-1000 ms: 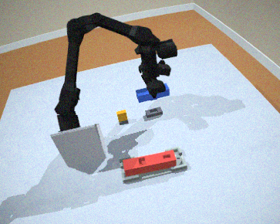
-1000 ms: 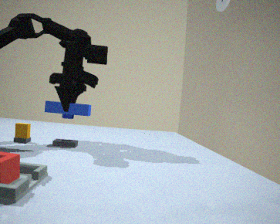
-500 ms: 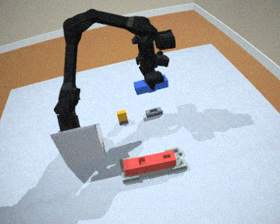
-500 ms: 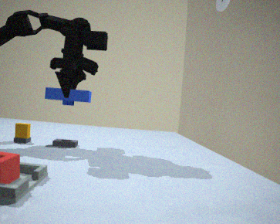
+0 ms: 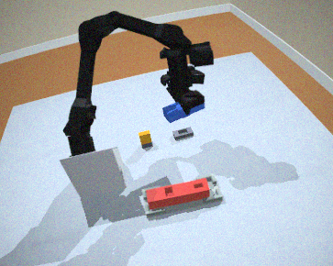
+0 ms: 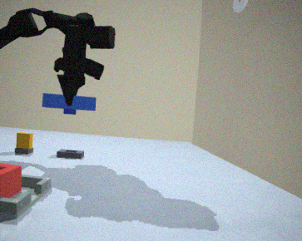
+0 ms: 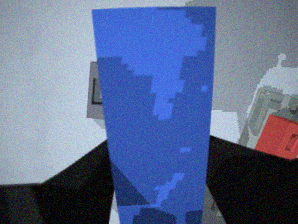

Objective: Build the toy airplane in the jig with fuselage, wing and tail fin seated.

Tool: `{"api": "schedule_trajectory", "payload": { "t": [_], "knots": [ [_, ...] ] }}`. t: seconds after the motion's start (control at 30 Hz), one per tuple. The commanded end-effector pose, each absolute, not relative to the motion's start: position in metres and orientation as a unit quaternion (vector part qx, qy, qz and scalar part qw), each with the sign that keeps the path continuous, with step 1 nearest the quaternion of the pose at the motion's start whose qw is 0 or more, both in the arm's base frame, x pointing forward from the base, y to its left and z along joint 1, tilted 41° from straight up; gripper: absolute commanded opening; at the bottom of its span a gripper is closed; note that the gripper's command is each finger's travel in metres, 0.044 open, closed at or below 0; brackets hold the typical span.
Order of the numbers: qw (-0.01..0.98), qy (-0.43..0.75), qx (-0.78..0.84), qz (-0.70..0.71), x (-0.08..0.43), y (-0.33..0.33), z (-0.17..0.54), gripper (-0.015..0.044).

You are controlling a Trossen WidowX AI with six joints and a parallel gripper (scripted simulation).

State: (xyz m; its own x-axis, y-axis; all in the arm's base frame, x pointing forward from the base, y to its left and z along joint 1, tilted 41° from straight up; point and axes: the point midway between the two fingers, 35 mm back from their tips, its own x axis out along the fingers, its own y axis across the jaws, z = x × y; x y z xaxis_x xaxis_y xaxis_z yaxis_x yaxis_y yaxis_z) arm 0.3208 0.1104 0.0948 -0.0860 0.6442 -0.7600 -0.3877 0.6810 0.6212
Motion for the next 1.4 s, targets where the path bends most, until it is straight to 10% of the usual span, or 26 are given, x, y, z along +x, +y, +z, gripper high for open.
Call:
{"api": "schedule_trajectory", "payload": {
  "t": [0.0,1.37],
  "knots": [
    [0.673,0.618,0.082,0.399,0.322,0.103,0.085,0.0],
    [0.664,0.487,-0.122,0.554,0.306,0.012,-0.01,0.0]
  ]
}}
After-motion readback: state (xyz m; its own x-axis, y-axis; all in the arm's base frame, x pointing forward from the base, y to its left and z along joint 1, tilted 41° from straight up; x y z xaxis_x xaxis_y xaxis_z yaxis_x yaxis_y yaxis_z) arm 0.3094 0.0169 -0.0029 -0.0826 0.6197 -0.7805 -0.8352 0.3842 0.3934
